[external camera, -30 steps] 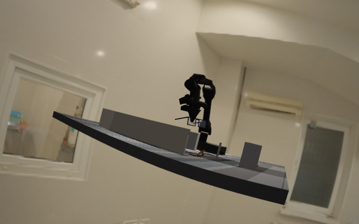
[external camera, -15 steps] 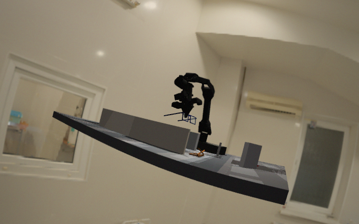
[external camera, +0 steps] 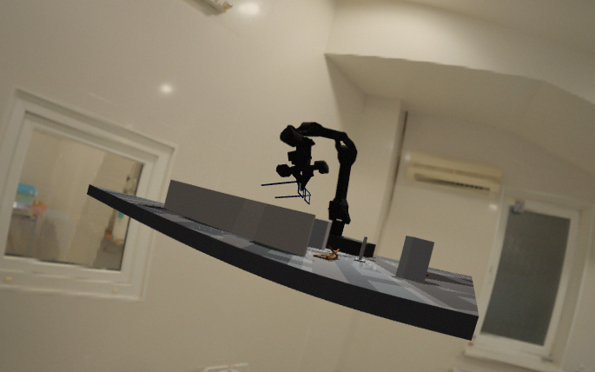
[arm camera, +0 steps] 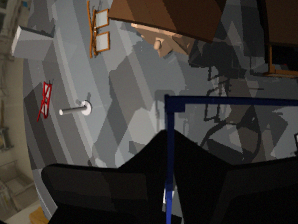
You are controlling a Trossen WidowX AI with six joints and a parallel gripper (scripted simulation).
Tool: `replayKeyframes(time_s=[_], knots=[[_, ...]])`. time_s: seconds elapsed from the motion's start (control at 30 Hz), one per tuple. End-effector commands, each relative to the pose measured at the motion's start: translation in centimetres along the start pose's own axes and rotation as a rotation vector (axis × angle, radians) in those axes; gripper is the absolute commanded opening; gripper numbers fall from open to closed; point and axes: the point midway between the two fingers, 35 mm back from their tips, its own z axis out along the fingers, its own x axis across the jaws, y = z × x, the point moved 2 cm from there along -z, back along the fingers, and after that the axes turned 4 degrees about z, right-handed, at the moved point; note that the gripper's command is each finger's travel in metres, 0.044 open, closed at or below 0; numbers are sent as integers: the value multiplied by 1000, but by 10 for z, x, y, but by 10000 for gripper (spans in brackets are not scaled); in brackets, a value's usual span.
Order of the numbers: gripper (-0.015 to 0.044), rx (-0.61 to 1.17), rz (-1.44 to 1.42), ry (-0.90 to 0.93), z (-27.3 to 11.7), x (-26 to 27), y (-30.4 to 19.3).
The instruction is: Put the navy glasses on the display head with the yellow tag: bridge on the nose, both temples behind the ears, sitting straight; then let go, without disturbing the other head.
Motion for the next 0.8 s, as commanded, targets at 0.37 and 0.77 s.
replayKeyframes(time_s=[0.37, 0.77], knots=[[0, -121, -370, 9, -27, -30, -41], [0, -215, -654, -41, -41, -45, -74]])
